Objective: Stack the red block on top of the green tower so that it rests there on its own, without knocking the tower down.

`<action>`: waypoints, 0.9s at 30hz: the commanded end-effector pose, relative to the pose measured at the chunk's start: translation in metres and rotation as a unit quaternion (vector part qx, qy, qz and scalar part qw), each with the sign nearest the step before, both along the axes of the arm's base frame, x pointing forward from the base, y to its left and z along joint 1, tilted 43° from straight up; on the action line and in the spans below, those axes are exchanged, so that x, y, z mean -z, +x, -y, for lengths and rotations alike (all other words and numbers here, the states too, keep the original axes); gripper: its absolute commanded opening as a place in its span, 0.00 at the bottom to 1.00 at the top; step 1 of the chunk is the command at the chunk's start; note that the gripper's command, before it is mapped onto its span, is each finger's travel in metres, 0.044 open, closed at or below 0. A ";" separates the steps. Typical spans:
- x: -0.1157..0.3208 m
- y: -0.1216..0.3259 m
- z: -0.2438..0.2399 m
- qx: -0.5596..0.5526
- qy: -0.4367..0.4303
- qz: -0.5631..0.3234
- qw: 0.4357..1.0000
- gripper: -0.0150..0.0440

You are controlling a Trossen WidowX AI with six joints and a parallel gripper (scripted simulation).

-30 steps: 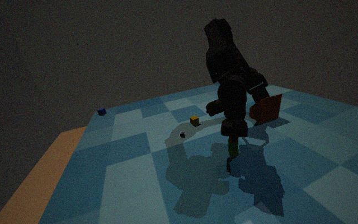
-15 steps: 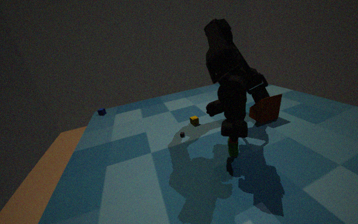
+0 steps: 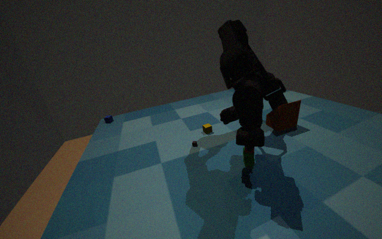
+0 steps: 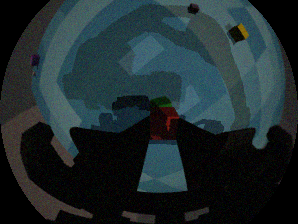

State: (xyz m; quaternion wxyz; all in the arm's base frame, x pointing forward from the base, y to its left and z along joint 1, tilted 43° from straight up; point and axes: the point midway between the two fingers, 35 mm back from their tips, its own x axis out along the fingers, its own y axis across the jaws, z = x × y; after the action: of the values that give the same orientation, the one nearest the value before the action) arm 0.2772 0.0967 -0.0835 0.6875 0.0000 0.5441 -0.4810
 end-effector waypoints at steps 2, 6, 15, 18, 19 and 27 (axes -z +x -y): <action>0.000 0.000 0.000 0.000 0.000 0.001 1.000 0.65; 0.000 0.000 0.000 0.000 0.000 0.001 1.000 0.83; 0.000 0.000 0.000 0.000 0.000 0.001 1.000 1.00; 0.000 0.000 0.000 0.000 0.000 0.001 1.000 1.00; 0.000 0.000 0.000 0.000 0.000 0.001 1.000 1.00; 0.000 0.000 0.000 0.000 0.000 0.001 1.000 1.00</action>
State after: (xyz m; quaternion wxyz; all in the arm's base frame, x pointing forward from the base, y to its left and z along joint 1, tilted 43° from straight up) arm 0.2772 0.0966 -0.0835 0.6874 0.0000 0.5441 -0.4811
